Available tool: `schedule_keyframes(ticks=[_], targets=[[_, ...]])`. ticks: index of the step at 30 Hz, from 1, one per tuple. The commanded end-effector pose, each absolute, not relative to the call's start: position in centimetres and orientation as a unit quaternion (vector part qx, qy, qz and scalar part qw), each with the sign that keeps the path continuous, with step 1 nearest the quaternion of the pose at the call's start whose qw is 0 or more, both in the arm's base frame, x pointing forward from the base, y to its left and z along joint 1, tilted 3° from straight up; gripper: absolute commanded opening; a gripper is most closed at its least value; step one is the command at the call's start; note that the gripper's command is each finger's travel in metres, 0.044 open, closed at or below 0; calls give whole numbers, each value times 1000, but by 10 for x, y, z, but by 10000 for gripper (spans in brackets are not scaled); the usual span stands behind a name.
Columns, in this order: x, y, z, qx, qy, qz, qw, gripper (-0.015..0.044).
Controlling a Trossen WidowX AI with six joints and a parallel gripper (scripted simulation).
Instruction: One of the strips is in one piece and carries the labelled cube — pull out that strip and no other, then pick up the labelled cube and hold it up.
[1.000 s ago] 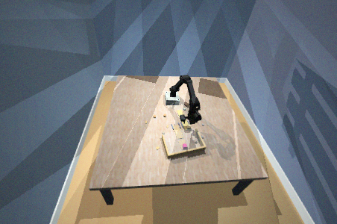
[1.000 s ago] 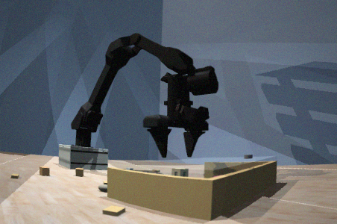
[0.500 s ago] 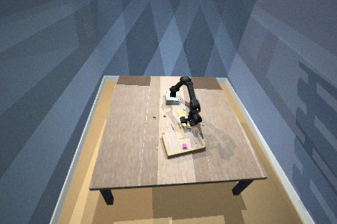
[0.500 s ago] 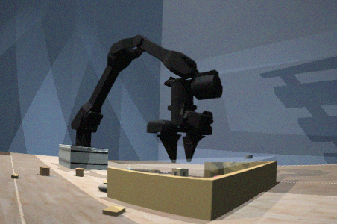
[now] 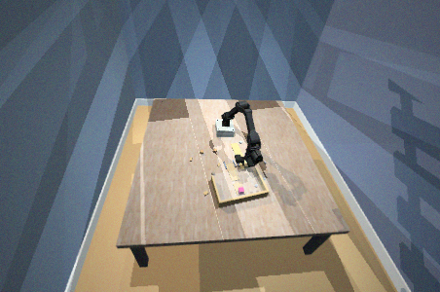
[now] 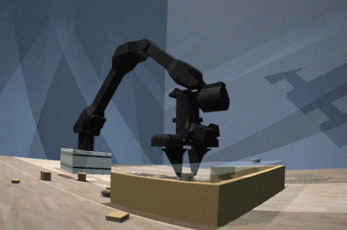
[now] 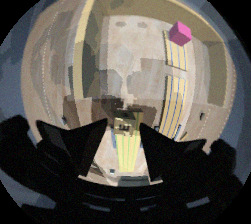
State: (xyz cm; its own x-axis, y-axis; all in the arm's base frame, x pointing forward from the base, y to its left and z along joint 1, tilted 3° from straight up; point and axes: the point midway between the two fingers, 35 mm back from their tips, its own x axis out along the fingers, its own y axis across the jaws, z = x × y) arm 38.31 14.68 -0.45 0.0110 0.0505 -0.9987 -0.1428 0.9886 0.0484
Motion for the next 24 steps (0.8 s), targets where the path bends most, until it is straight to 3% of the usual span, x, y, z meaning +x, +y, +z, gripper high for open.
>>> schedule_keyframes(ticks=[1,13,17,24], targets=[[380,146,-15,-34,703,67,707,250],[380,146,-22,-34,703,67,707,250],[381,147,-20,-34,702,68,708,145],[381,147,-20,-34,702,68,708,98]])
